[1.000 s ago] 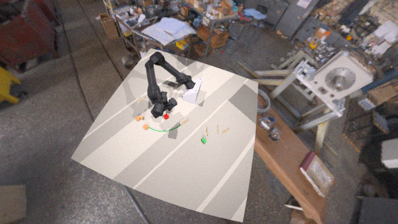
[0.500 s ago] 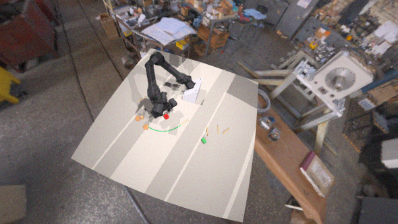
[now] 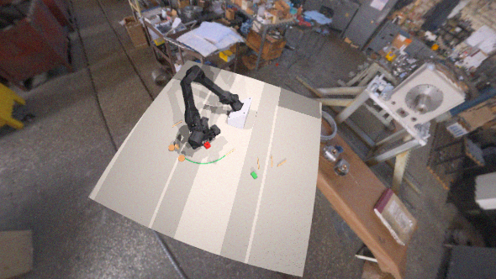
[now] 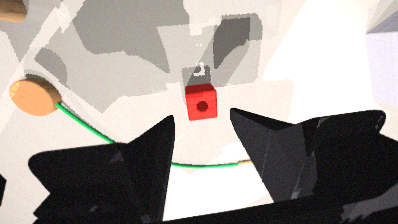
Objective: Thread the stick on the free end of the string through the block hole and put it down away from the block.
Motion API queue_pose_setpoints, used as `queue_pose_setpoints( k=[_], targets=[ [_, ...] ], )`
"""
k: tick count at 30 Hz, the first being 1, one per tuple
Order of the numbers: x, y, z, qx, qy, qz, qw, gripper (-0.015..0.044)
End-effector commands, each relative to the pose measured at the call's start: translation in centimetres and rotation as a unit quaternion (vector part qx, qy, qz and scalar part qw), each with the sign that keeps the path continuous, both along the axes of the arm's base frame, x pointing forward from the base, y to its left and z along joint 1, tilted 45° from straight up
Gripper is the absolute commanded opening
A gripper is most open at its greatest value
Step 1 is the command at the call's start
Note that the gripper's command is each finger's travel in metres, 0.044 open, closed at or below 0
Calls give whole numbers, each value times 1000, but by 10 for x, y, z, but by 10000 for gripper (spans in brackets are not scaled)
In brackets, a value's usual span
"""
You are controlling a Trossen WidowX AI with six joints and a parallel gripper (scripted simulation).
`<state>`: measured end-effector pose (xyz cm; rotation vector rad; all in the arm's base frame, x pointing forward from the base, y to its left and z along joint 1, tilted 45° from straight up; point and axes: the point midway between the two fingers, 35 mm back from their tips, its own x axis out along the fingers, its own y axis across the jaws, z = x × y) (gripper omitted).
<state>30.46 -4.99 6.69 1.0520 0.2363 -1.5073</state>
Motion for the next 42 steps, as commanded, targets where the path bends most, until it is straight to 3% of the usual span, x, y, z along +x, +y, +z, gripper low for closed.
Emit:
queue_pose_setpoints(
  k=[1, 26, 32, 42],
  targets=[
    [-1, -5, -8, -3, 7, 2, 1000, 241],
    [1, -25, -26, -4, 6, 2, 1000, 241],
    [2, -24, -24, -2, 3, 0, 1000, 84],
    [2, -24, -24, -2, 3, 0, 1000, 0]
  ],
)
